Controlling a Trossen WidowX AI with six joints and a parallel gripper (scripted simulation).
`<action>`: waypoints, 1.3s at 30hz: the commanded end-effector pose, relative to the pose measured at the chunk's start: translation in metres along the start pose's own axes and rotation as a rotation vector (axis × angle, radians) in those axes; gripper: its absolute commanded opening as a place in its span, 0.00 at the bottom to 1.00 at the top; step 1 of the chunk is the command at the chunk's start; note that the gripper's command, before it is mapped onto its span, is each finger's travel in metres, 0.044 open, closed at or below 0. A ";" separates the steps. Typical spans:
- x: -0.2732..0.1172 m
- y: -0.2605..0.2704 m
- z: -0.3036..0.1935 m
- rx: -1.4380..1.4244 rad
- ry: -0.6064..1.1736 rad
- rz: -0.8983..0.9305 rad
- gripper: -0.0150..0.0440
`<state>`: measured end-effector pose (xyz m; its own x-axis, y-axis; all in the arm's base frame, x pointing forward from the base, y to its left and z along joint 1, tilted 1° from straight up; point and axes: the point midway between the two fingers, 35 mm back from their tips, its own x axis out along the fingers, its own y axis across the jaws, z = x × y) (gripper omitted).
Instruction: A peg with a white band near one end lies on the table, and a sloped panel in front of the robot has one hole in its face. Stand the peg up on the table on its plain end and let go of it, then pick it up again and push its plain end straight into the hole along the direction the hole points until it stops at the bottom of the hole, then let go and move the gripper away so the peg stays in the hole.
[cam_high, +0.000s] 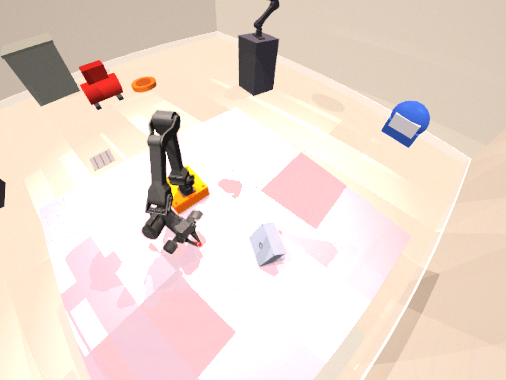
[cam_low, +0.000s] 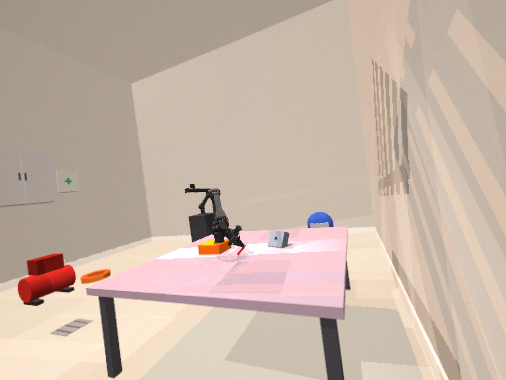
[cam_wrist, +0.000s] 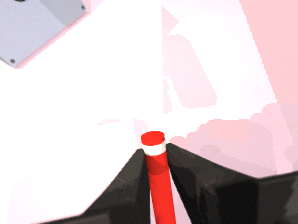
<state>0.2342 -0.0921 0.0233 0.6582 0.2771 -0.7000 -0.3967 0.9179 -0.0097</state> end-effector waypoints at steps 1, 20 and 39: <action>-0.003 0.001 -0.001 -0.007 -0.045 0.001 0.34; -0.013 0.001 -0.009 -0.007 -0.208 0.002 0.34; -0.022 0.001 -0.019 -0.007 -0.372 0.003 0.34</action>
<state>0.2094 -0.1017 0.0249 0.8302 0.3587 -0.4267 -0.4009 0.9161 -0.0101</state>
